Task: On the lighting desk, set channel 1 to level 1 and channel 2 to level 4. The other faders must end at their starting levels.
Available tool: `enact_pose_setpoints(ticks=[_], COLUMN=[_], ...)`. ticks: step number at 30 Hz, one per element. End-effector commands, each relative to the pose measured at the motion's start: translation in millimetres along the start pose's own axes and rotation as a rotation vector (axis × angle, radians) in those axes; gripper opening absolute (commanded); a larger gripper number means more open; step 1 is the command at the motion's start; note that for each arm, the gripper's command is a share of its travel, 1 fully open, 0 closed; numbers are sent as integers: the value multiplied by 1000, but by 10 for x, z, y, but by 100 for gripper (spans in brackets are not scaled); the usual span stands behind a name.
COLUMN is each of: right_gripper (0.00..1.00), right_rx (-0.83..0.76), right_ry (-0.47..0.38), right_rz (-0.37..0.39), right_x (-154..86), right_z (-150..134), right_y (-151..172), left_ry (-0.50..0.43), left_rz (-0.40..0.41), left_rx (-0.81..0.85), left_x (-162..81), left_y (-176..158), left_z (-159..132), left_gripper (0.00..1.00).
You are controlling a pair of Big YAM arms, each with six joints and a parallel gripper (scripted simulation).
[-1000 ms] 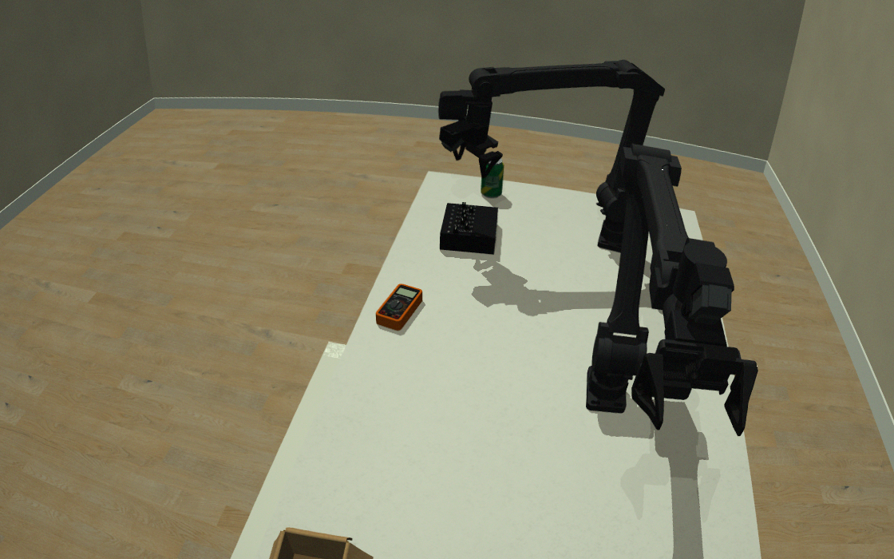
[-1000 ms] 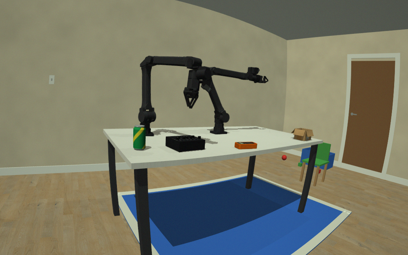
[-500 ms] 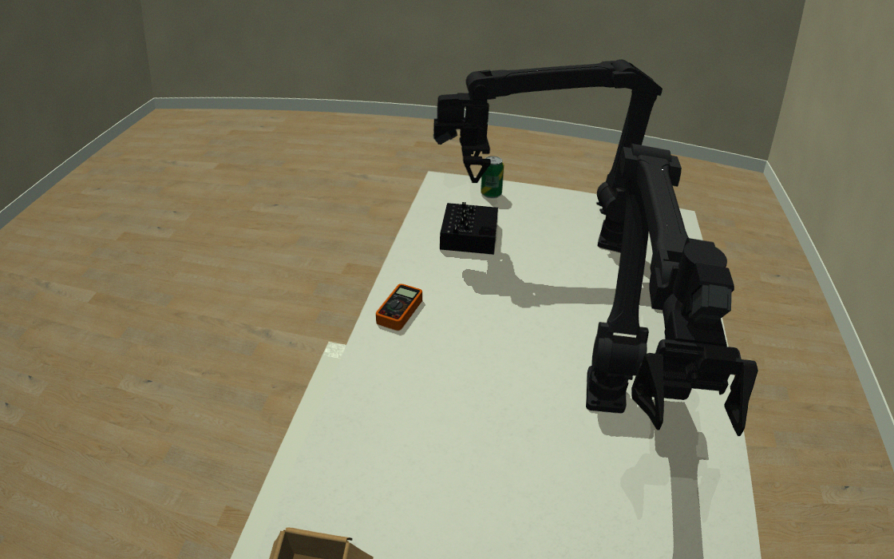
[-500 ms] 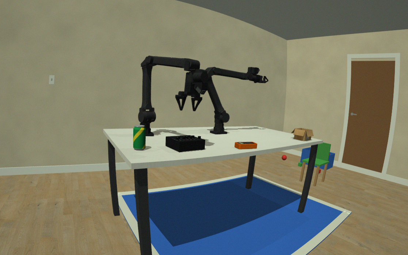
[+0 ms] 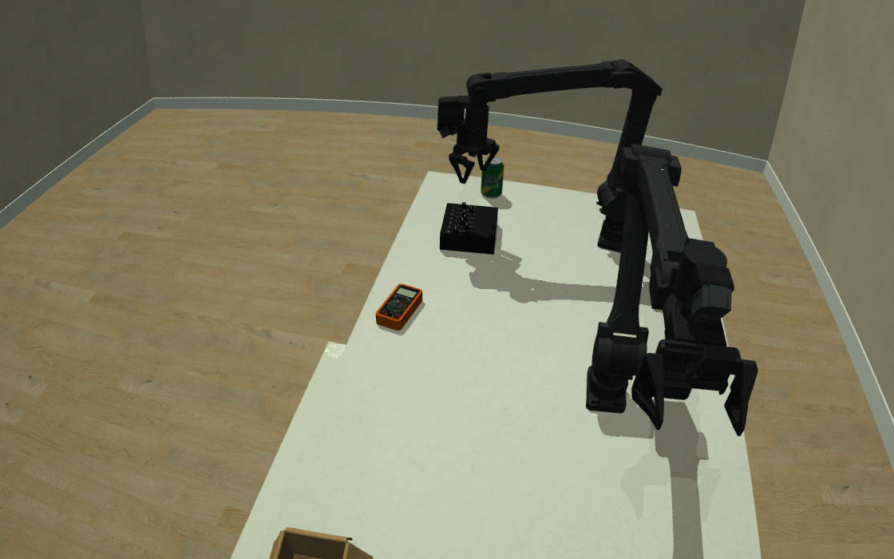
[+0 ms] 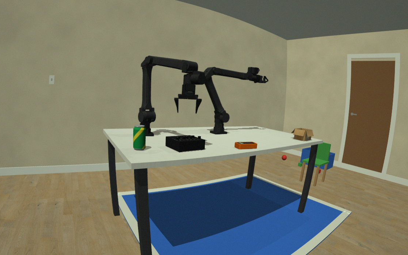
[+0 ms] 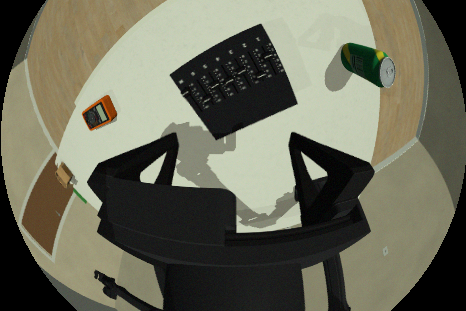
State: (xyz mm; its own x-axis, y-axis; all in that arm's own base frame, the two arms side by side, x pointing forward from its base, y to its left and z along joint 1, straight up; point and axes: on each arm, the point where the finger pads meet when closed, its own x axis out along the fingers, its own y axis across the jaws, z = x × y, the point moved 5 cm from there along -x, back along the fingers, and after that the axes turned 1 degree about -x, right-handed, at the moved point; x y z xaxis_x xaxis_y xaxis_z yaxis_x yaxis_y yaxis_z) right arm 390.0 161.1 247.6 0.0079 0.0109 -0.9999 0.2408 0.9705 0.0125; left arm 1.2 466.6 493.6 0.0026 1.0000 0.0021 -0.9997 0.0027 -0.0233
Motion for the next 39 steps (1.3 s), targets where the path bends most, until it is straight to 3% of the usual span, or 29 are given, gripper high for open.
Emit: enact_pose_setpoints(ticks=[1, 9, 11, 12, 21, 28, 39], right_gripper=[100, 100, 100, 100, 100, 100, 100], right_rx=[279, 647, 647, 761, 1160, 1120, 547], right_ry=[-8, -2, -2, -2, -5, -2, 1], right_rz=[3, 7, 7, 6, -4, -8, -6], right_x=[-23, -16, -16, -15, -13, 97, 432], right_z=[22, 38, 38, 38, 38, 74, 220], right_y=[24, 7, 7, 7, 11, -39, -228], left_ry=[-72, -72, -72, -72, -72, -72, -72], left_rz=[8, 8, 8, 8, 8, 8, 8], left_rx=[17, 17, 17, 17, 17, 17, 17], left_x=[60, 60, 60, 60, 60, 60, 60], left_y=[25, 25, 25, 25, 25, 25, 25], left_z=[350, 350, 350, 350, 350, 350, 350], left_gripper=[100, 100, 100, 100, 100, 100, 100])
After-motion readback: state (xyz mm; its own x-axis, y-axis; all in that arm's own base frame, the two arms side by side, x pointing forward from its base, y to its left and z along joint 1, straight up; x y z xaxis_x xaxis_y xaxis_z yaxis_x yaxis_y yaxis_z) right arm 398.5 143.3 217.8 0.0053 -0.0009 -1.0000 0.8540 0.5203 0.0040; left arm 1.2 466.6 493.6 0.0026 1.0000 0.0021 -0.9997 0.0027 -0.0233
